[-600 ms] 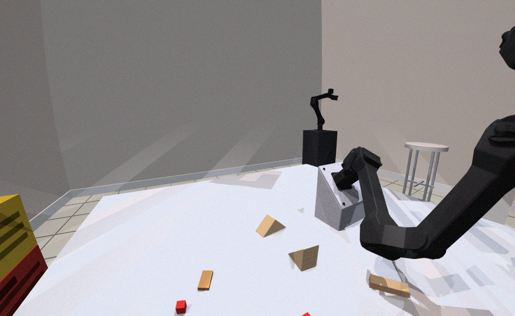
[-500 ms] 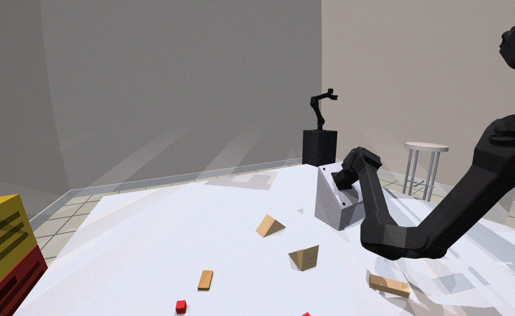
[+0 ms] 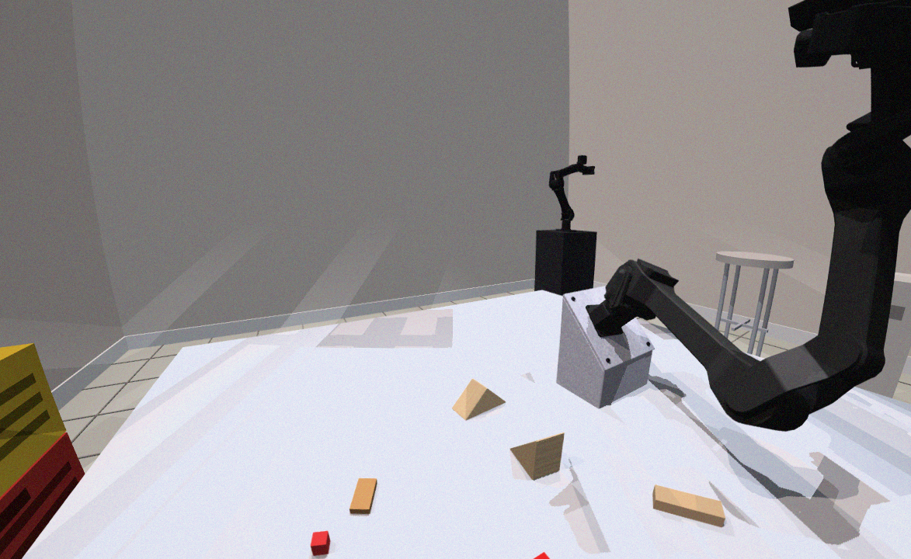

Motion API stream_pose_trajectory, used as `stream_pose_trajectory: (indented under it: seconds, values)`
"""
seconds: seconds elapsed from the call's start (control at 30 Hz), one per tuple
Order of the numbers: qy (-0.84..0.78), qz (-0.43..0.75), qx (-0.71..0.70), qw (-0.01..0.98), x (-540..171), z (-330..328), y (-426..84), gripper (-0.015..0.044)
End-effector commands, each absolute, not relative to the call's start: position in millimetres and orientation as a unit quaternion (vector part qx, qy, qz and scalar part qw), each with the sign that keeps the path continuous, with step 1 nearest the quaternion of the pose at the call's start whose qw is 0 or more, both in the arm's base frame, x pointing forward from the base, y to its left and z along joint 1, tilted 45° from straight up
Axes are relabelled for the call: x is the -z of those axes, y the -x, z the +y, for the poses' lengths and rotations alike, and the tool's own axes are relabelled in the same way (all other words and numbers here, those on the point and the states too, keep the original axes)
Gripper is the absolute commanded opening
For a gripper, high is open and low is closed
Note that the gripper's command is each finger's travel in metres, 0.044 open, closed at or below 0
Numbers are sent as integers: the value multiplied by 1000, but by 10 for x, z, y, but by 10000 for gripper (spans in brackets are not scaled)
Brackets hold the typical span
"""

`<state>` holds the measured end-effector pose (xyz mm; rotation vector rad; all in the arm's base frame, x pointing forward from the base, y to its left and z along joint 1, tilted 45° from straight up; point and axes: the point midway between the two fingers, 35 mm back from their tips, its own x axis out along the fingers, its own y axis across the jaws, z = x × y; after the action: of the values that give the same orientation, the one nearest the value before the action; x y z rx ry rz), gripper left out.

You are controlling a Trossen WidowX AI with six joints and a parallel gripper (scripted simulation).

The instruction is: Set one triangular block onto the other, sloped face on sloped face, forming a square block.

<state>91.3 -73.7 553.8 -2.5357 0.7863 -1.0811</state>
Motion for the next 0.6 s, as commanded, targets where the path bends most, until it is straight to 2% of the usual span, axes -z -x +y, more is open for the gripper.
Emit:
stream_pose_trajectory:
  seconds: [0.0,0.3,0.57]
  values:
    - [854,262,371,253,-5317,-1275,-790,440]
    - [741,233,317,543,-4318,-2518,-884,440]
    - [581,219,220,752,-3079,-3069,-1347,440]
